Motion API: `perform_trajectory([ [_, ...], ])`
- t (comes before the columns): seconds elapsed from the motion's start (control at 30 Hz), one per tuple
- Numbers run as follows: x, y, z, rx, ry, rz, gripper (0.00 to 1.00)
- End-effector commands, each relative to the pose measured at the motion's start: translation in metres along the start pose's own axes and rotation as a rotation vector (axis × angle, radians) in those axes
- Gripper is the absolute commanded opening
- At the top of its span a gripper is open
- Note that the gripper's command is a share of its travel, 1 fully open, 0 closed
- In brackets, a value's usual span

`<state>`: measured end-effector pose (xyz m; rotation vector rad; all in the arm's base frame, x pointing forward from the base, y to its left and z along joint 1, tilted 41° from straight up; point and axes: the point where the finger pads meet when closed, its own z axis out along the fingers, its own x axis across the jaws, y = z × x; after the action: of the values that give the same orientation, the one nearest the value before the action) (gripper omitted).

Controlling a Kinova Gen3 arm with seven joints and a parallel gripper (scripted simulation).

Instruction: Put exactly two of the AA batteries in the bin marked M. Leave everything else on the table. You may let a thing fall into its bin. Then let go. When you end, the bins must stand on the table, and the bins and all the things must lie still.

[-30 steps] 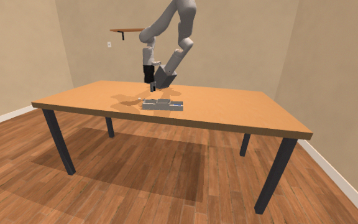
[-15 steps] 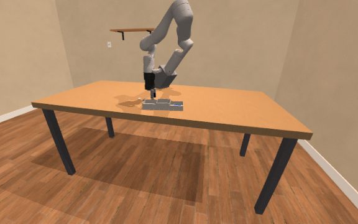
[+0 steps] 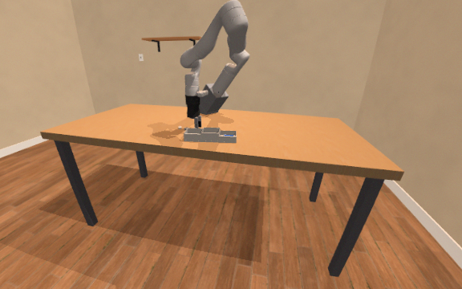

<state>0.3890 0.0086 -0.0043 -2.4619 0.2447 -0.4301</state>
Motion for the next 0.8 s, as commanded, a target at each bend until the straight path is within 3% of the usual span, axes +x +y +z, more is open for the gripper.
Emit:
perform_trajectory([
  [0.0, 0.0022, 0.0026, 0.0040, -0.008, 0.001, 0.003, 0.60],
  [0.3, 0.0021, 0.0020, 0.0136, -0.008, 0.000, -0.008, 0.60],
  [0.73, 0.0021, 0.0007, 0.0114, -0.003, 0.001, 0.001, 0.60],
  [0.77, 0.0021, 0.0007, 0.0114, -0.003, 0.001, 0.001, 0.31],
])
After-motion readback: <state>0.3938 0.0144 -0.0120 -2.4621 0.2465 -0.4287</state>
